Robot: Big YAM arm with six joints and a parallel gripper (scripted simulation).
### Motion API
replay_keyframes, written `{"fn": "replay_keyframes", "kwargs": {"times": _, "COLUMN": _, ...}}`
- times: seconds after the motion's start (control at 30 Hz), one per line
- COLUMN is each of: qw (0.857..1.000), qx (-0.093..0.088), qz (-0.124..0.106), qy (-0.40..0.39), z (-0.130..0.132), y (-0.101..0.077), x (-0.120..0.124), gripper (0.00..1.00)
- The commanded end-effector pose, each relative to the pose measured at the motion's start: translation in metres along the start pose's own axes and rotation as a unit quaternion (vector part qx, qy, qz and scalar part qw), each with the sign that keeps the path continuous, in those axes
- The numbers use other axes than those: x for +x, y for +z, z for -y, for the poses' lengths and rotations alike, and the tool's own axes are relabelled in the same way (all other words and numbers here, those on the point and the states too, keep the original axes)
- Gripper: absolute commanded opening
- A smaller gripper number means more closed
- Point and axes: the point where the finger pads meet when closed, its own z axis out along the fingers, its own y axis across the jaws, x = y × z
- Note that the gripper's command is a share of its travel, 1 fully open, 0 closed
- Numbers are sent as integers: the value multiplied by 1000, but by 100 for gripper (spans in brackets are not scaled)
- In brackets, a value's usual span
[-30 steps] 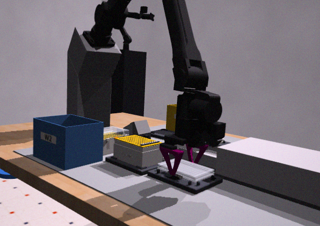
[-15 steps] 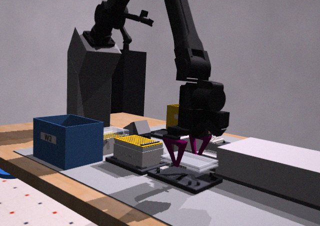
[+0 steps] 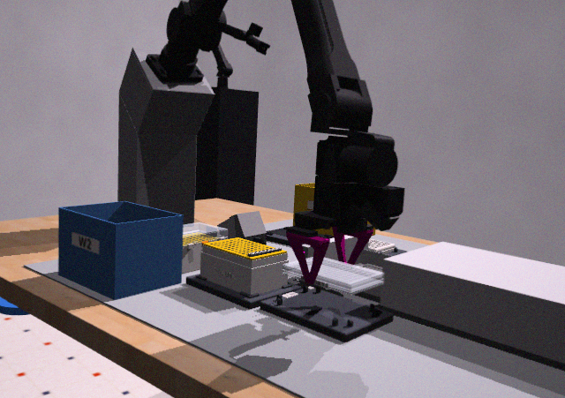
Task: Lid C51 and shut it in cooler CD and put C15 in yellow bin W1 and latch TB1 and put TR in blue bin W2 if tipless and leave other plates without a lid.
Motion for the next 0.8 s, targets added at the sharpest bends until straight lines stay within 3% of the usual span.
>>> {"fn": "replay_keyframes", "kwargs": {"times": 0.0, "qw": 1000, "qx": 7, "qz": 17, "qy": -3, "z": 11, "y": -32, "x": -13, "gripper": 0}}
{"fn": "replay_keyframes", "kwargs": {"times": 0.77, "qw": 1000, "qx": 7, "qz": 17, "qy": -3, "z": 11, "y": -60, "x": -12, "gripper": 0}}
